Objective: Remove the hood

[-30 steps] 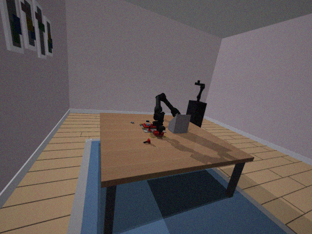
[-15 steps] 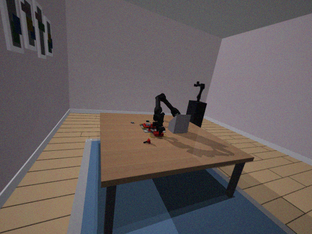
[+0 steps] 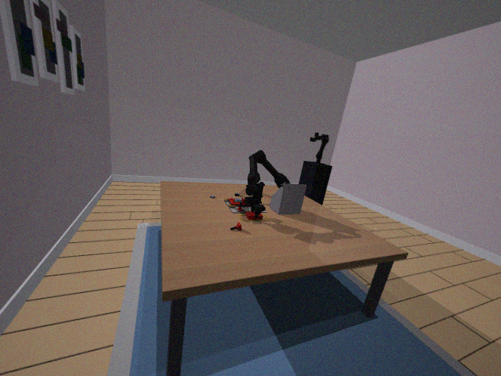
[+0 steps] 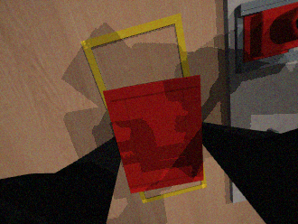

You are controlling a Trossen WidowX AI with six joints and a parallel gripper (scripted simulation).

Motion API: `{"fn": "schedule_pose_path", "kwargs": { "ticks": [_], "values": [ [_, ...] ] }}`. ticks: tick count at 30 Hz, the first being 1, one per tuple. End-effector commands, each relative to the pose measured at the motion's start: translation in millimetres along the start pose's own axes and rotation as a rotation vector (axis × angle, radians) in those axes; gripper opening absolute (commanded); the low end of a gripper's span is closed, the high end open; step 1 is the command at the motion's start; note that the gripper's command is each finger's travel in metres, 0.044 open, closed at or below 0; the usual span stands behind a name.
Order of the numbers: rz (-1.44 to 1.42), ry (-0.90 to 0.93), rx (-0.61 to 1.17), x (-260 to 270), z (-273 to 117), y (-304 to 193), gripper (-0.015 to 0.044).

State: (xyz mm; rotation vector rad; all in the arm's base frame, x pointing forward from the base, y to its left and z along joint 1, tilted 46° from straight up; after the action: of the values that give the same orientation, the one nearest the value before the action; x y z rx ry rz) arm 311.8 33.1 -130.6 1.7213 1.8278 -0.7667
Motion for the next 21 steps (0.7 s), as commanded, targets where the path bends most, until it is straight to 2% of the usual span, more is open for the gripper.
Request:
{"fn": "schedule_pose_path", "kwargs": {
  "ticks": [1,16,21],
  "values": [
    [0.0,0.0,0.0,0.0,-0.2,0.1,0.0053],
    [0.0,0.0,0.0,0.2,-3.1,0.5,0.044],
    [-0.001,0.0,0.002,1.8,-47.9,2.4,0.044]
  ]
}}
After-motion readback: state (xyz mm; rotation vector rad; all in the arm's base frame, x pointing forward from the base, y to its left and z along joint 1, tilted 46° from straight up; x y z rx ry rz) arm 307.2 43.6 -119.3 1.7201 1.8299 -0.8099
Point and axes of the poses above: the point midway between the two fingers, 35 mm back from their tips, its own z axis out along the fingers, its own x axis across the jaws, y = z × x, the point moved 2 cm from there along -z, back along the fingers, and after that the axes turned 13 degrees about -z, right-handed, at the moved point
